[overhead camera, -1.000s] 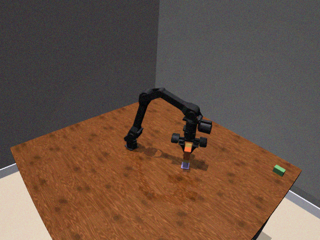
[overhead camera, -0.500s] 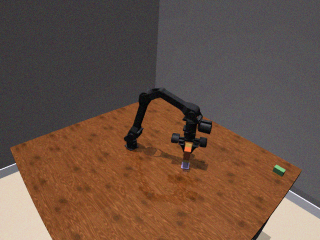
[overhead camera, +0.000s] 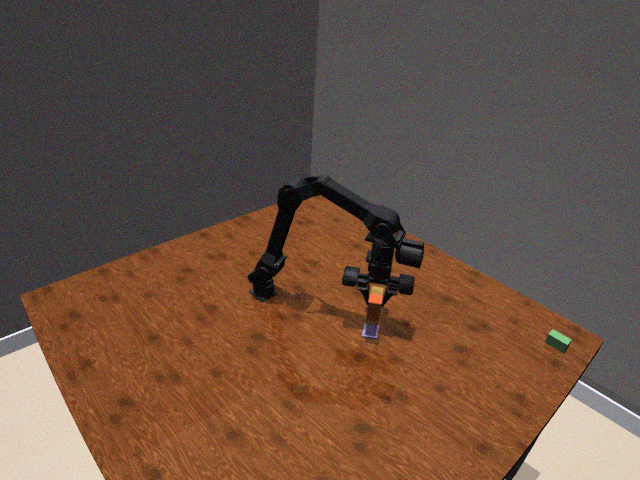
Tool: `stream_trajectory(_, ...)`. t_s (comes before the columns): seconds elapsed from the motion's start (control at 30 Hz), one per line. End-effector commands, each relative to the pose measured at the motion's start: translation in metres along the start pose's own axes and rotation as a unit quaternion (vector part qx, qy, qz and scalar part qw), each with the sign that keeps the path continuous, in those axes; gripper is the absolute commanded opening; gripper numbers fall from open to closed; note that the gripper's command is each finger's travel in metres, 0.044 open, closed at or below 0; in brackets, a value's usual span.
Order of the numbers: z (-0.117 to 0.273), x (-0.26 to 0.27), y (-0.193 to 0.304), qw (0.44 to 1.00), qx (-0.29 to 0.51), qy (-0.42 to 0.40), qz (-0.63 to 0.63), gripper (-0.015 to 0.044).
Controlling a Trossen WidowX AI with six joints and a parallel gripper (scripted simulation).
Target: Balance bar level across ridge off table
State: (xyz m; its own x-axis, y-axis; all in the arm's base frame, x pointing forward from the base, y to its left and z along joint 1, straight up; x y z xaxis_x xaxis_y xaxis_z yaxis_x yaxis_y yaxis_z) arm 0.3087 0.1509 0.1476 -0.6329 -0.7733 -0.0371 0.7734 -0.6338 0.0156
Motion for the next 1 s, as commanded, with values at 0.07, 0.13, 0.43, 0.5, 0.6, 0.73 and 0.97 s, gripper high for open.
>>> stream_trajectory(0.07, 0.0, 0.0, 0.0, 1.0, 0.0, 0.0, 0.0, 0.0185)
stream_trajectory(0.13, 0.0, 0.0, 0.0, 1.0, 0.0, 0.0, 0.0, 0.0185)
stream_trajectory(0.43, 0.0, 0.0, 0.0, 1.0, 0.0, 0.0, 0.0, 0.0342)
stream_trajectory(0.5, 0.0, 0.0, 0.0, 1.0, 0.0, 0.0, 0.0, 0.0395)
stream_trajectory(0.6, 0.0, 0.0, 0.0, 1.0, 0.0, 0.0, 0.0, 0.044)
stream_trajectory(0.73, 0.016, -0.002, 0.001, 1.0, 0.001, 0.002, 0.0, 0.044)
stream_trajectory(0.97, 0.093, 0.0, 0.0, 1.0, 0.005, 0.01, 0.0, 0.044)
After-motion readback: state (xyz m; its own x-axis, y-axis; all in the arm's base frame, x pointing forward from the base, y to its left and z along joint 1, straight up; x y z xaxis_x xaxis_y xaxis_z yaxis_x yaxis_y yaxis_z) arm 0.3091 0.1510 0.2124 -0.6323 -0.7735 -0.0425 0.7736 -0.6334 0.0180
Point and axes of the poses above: the point midway between the two fingers, 35 mm back from their tips, its own z axis back along the fingers, its own x axis across the jaws, y = z × x, the point moved 3 cm from there along z, back along the fingers, and after that the axes turned 14 degrees about z, right-handed, at the moved point
